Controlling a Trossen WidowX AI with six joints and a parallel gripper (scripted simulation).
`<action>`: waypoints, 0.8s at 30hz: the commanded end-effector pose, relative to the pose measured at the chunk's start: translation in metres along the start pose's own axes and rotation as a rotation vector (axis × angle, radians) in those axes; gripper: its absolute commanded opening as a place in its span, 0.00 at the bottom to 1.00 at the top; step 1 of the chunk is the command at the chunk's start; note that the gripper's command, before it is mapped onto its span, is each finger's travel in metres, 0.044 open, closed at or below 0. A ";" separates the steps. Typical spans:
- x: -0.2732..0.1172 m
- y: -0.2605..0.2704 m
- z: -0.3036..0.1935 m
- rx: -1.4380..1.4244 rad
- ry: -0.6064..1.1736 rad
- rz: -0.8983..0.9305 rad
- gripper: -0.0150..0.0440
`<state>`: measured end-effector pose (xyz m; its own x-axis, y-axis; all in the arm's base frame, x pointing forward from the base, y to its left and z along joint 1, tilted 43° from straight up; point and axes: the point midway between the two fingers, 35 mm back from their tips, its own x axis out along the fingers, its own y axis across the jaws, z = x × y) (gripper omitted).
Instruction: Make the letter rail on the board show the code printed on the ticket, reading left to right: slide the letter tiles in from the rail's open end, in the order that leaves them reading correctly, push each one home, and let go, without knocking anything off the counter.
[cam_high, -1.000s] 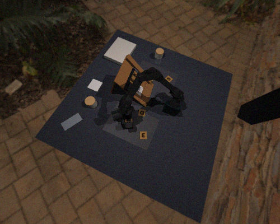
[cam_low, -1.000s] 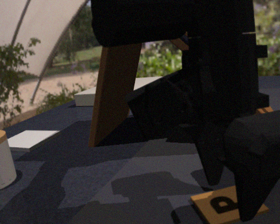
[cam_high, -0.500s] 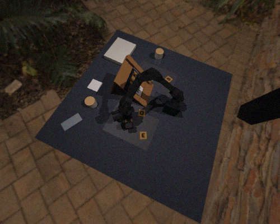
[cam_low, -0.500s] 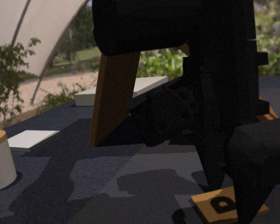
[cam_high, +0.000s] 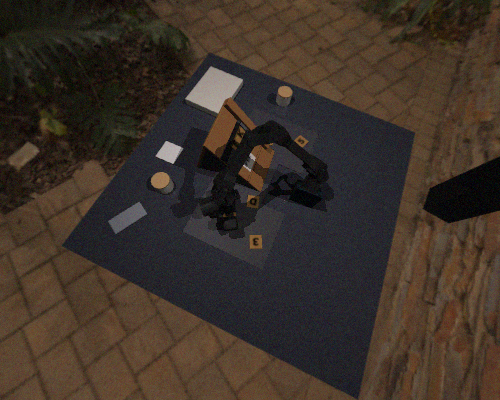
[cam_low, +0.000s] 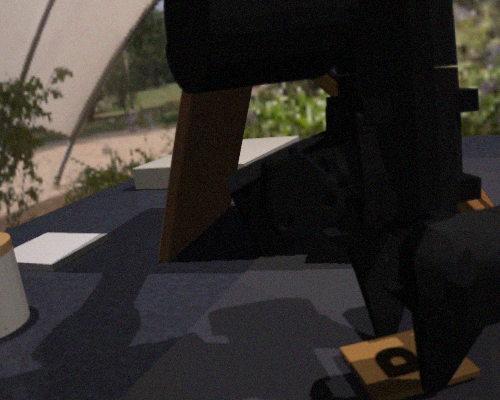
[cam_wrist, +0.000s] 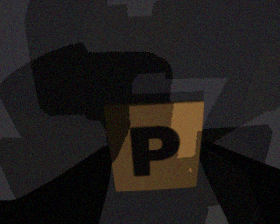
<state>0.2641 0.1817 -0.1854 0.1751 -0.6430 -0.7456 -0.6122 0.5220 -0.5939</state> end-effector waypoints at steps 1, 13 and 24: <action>-0.003 0.000 0.000 -0.002 -0.001 0.000 0.29; -0.010 -0.001 0.000 -0.002 -0.001 0.000 0.25; -0.016 -0.002 0.001 -0.002 -0.001 0.000 0.25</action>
<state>0.2634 0.1897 -0.1743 0.1769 -0.6433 -0.7449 -0.6174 0.5169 -0.5930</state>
